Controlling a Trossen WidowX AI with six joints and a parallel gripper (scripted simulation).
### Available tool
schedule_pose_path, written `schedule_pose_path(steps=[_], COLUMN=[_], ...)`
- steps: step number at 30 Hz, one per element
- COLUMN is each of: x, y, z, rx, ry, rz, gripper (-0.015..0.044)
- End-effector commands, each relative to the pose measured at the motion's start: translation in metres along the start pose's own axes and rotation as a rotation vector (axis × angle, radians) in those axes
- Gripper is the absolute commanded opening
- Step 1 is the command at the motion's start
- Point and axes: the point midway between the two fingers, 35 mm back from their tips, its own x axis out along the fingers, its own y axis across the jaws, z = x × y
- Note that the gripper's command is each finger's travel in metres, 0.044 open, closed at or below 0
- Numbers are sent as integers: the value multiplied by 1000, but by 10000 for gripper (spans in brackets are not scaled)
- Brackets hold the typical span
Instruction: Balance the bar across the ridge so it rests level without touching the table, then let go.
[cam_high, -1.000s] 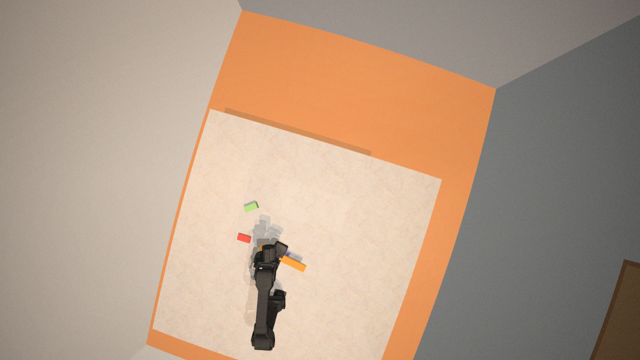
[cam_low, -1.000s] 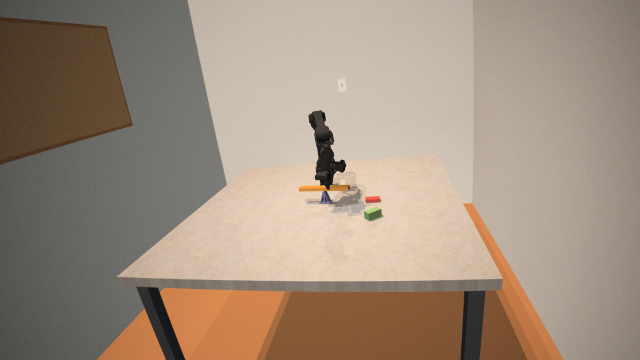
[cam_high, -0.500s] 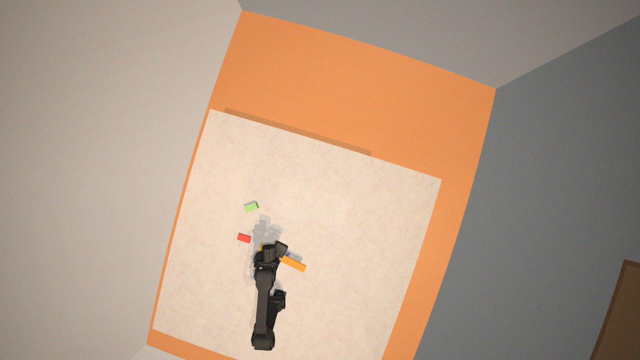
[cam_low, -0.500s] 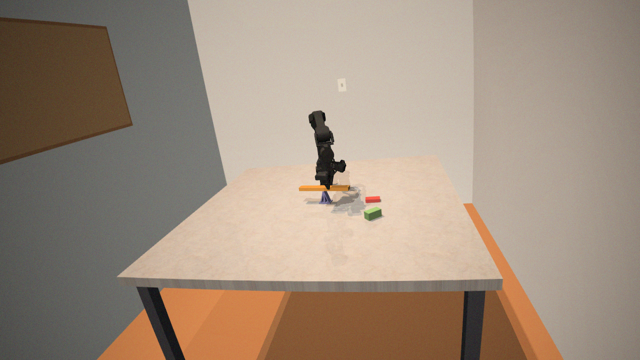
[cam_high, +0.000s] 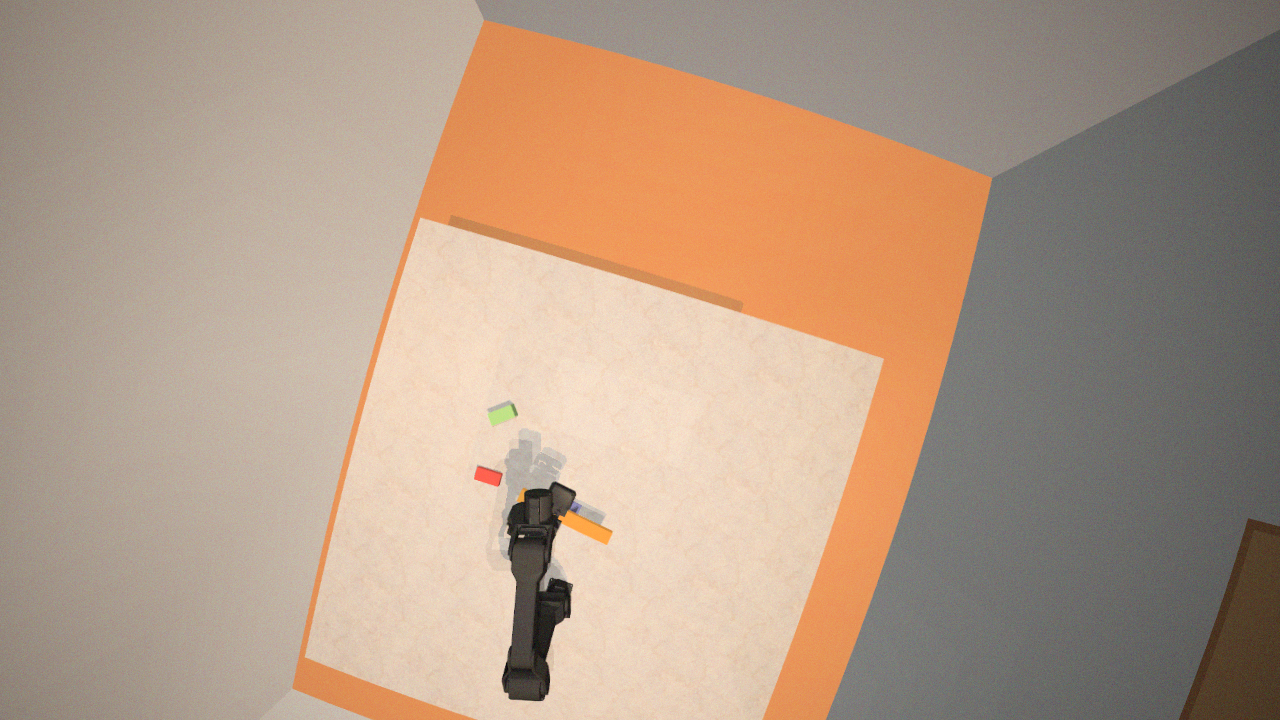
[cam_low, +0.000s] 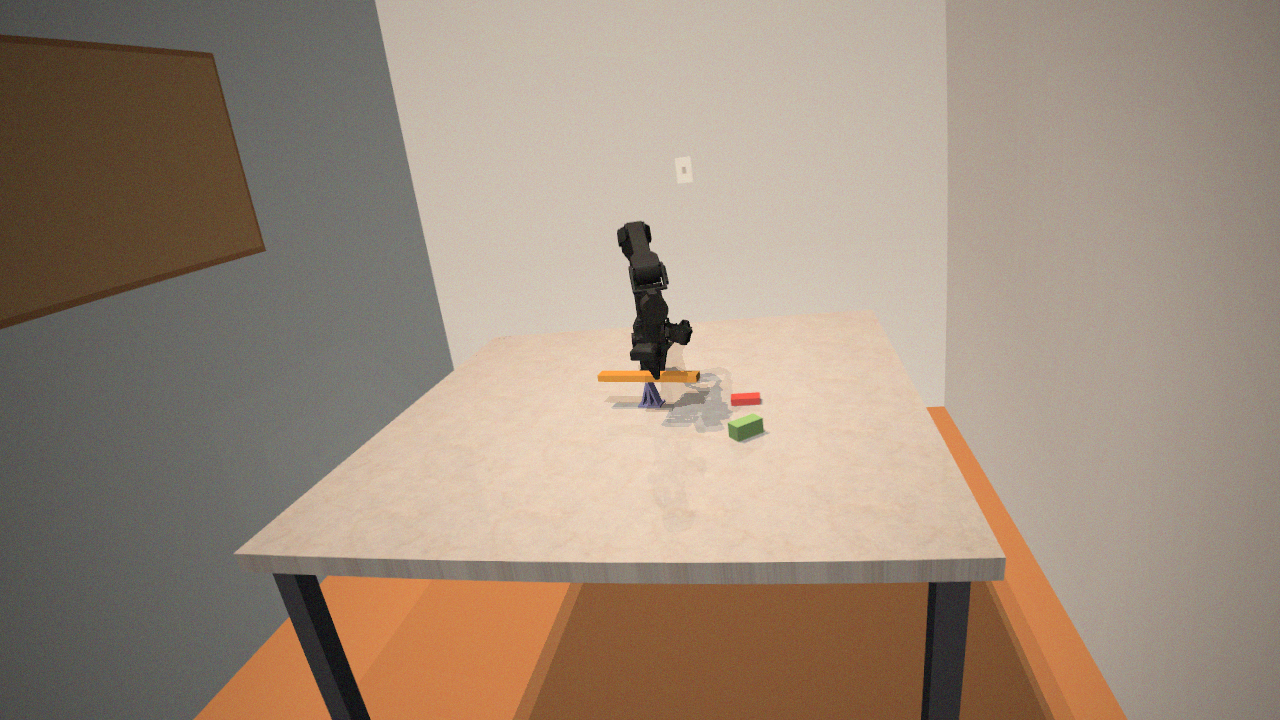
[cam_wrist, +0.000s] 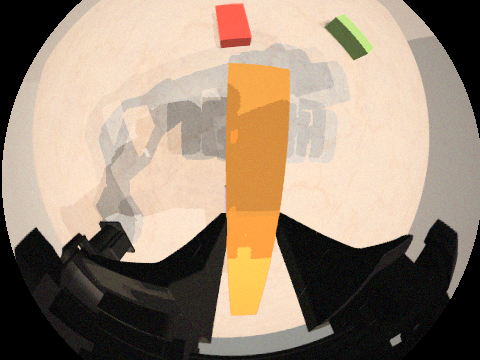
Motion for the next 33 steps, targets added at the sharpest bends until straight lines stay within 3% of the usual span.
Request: schedule_pose_path(steps=[1, 23, 29, 33], x=[0, 0, 0, 0], y=[0, 0, 0, 0], z=[0, 0, 0, 0], rx=[0, 0, 0, 0], ry=[0, 0, 0, 0], rz=[0, 0, 0, 0], gripper=[0, 0, 157, 167])
